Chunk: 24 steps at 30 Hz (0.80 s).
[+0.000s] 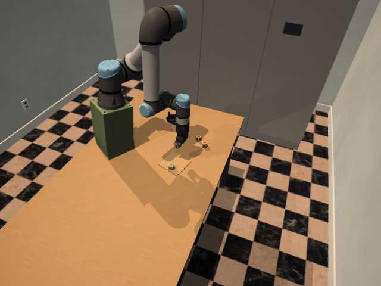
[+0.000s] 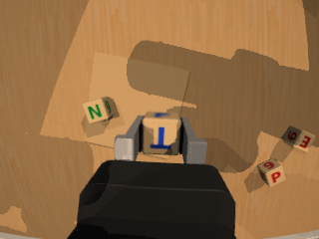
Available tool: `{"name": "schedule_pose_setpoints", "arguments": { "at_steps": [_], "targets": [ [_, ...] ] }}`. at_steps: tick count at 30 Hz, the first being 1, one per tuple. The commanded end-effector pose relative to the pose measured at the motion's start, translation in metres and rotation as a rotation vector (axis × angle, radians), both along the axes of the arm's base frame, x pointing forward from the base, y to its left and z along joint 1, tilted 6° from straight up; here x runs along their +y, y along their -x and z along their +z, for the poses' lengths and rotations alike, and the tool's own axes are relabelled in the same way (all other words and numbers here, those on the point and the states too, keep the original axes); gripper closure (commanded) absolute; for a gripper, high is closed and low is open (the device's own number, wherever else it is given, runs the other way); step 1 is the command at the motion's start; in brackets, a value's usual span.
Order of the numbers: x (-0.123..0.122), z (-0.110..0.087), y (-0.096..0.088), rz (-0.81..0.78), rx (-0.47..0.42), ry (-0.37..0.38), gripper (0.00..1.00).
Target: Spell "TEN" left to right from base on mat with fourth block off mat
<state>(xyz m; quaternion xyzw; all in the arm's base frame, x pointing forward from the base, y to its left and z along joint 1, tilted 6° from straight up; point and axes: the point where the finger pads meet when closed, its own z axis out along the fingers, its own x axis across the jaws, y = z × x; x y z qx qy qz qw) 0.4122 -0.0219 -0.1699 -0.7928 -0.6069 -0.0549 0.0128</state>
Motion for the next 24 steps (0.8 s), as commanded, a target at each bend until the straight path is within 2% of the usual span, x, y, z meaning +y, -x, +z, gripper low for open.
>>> {"name": "schedule_pose_setpoints", "arguments": {
  "at_steps": [1,24],
  "targets": [
    [0.0015,0.0007,0.0014,0.041,-0.005,0.003,0.43],
    [0.0022,0.0008,0.002,0.057,-0.006,0.005,0.43]
  ]
}}
